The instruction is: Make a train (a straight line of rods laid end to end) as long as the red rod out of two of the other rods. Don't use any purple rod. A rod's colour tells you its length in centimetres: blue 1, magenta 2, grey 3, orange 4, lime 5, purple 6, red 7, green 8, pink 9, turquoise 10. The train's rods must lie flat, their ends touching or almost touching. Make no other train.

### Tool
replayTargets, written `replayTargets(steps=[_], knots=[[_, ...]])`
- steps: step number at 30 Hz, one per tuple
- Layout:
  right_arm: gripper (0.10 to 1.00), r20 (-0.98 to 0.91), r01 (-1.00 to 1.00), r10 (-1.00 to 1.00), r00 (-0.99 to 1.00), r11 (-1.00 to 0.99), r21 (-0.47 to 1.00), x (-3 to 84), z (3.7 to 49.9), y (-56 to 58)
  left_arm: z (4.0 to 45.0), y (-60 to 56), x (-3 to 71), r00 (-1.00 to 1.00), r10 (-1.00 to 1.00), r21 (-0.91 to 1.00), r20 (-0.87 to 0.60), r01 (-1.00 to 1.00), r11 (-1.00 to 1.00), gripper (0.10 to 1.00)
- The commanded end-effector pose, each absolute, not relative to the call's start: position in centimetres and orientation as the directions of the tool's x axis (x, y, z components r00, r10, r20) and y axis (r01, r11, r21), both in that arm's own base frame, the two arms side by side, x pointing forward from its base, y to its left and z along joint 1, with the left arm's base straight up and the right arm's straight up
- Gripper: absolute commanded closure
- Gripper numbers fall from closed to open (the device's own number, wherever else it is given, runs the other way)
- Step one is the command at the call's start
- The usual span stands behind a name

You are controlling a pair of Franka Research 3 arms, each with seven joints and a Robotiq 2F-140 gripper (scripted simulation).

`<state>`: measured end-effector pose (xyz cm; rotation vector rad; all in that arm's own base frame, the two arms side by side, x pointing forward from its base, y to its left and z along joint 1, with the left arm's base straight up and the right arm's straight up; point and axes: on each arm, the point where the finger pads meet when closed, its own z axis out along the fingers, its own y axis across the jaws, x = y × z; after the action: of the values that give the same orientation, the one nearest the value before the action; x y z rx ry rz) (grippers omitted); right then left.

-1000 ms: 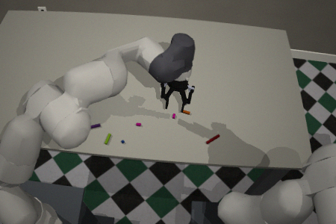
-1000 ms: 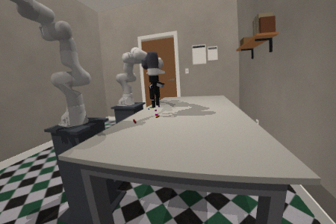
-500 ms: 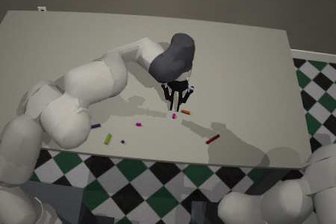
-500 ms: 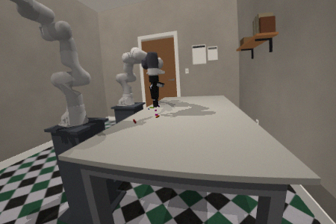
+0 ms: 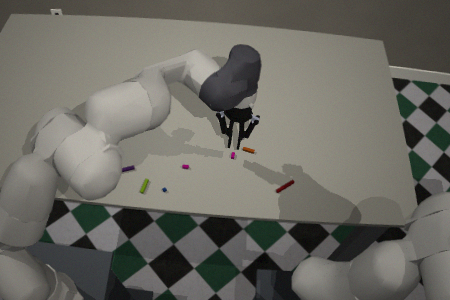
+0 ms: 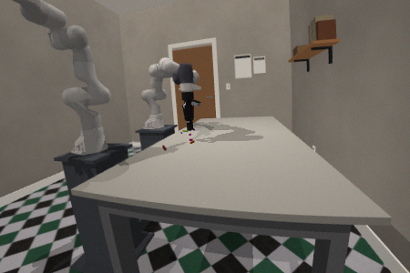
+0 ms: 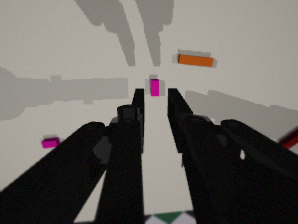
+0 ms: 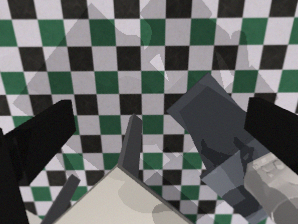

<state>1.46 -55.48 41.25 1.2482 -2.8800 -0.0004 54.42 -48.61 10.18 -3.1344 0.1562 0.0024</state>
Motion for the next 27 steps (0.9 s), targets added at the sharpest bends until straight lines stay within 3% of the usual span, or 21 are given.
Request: replayTargets(steps=[1,27], knots=[[0.098,0.000,-0.726,-0.726,-0.688,0.688,0.000,1.5,41.3,-55.4,10.2,-48.7,54.4,0.996,-0.090,0.000,0.000,-0.090,-0.996,0.867],[0.098,0.000,-0.726,-0.726,-0.688,0.688,0.000,1.5,41.3,-55.4,7.8,-48.7,54.4,0.996,-0.090,0.000,0.000,-0.090,-0.996,0.867]])
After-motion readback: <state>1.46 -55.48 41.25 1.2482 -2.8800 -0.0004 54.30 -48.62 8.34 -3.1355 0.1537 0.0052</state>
